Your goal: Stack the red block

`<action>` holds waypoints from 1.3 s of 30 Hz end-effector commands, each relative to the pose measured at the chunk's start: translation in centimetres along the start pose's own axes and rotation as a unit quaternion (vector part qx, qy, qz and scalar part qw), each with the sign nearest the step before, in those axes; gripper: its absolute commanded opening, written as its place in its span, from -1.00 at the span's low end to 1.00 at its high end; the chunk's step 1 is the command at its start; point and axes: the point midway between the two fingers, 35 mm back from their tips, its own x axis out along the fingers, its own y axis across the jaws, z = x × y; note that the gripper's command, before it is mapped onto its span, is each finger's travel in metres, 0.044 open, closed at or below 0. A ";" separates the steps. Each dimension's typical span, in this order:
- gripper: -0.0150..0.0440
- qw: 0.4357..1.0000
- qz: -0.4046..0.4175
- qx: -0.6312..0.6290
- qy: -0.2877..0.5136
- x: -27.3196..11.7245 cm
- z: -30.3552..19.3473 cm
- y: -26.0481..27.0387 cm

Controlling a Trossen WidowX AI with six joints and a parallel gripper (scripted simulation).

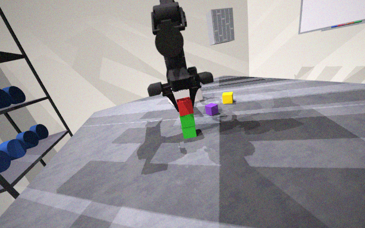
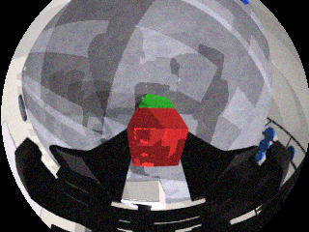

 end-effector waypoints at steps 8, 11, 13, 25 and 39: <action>-0.49 1.000 0.000 0.002 0.000 -0.4 0.0 0.0; -0.22 1.000 0.000 0.000 0.000 0.0 0.0 0.0; -0.05 1.000 0.000 0.000 0.000 0.0 0.0 0.0; 1.00 1.000 0.000 0.000 0.000 0.0 0.0 0.0; 1.00 1.000 0.000 0.000 0.000 0.0 0.0 0.0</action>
